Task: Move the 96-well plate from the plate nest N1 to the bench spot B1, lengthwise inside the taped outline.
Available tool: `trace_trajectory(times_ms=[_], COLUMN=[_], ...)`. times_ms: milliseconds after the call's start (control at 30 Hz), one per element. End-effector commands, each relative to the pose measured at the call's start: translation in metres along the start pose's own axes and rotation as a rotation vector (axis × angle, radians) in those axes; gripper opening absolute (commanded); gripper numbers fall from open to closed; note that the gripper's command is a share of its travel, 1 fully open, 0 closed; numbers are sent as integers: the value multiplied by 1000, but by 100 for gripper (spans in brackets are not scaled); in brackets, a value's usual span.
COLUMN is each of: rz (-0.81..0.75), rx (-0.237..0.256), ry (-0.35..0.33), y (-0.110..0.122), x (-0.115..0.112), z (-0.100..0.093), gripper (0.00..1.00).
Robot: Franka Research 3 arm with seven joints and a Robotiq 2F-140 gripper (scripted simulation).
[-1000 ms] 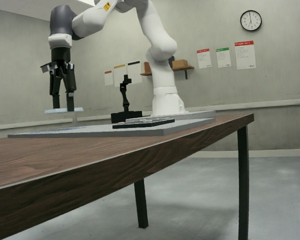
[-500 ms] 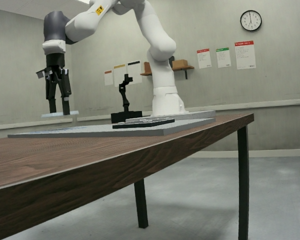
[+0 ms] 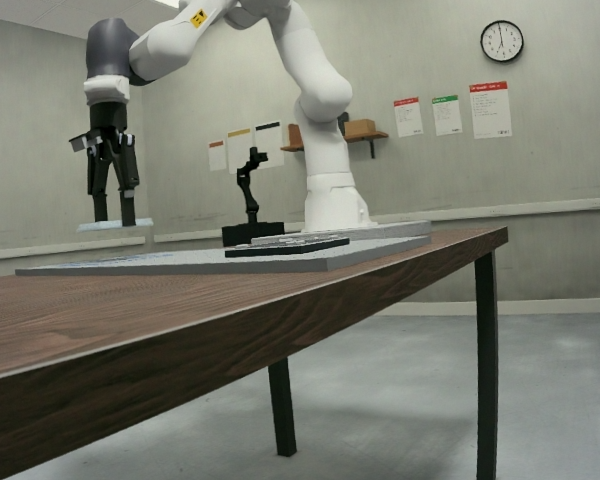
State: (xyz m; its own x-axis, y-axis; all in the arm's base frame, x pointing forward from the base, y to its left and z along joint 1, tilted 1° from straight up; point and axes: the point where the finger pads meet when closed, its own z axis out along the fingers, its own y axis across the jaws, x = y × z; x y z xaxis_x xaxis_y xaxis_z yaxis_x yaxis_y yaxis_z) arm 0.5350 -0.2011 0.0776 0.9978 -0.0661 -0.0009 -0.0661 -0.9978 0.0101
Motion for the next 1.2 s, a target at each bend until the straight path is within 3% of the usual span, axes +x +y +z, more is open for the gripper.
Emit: trace_trajectory(times_ms=[0,700,1167], rz=[-14,-14,-14], rx=[-3,-3,-3], ry=[7,7,7], y=[1,1,1], x=[2,1,3], z=[-2,0,23], gripper=[60,60,60])
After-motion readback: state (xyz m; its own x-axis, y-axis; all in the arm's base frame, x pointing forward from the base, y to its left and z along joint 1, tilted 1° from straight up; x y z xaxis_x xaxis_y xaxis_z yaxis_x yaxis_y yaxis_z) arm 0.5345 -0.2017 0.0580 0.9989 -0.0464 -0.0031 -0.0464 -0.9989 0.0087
